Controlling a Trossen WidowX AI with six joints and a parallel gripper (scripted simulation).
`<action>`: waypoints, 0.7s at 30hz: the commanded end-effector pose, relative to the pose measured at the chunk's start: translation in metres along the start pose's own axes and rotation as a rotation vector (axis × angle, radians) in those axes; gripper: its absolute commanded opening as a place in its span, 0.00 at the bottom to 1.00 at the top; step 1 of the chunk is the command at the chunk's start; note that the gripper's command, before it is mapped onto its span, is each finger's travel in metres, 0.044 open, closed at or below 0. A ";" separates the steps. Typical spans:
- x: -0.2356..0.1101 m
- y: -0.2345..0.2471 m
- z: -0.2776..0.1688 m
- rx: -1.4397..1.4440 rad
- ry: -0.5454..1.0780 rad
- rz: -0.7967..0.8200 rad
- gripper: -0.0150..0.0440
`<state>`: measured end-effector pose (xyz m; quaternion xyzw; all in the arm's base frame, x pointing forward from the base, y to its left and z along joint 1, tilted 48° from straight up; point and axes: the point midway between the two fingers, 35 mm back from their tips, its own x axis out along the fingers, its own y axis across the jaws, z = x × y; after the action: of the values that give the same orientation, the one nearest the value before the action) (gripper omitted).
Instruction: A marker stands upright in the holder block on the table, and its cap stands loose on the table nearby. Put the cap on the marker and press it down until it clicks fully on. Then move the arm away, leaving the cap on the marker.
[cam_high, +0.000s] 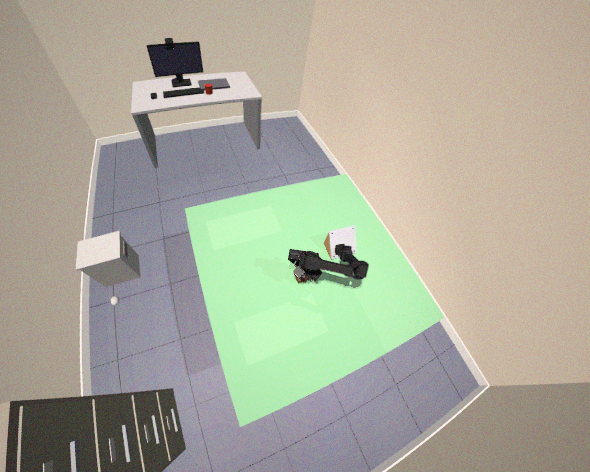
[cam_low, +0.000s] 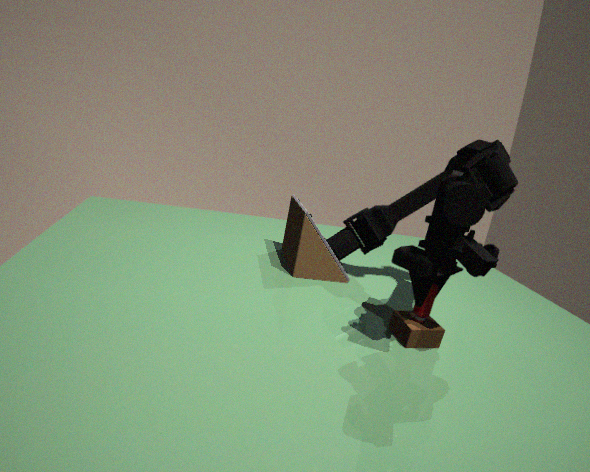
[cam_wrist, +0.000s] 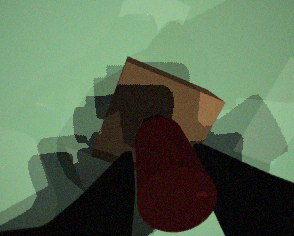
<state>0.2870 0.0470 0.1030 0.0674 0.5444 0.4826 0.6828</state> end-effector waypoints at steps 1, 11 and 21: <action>0.000 0.000 0.000 0.000 0.000 0.000 0.65; -0.010 -0.001 0.001 0.009 -0.004 -0.005 1.00; -0.073 0.000 -0.001 0.135 -0.027 -0.026 0.91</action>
<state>0.2904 -0.0067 0.1507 0.0971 0.5531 0.4455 0.6973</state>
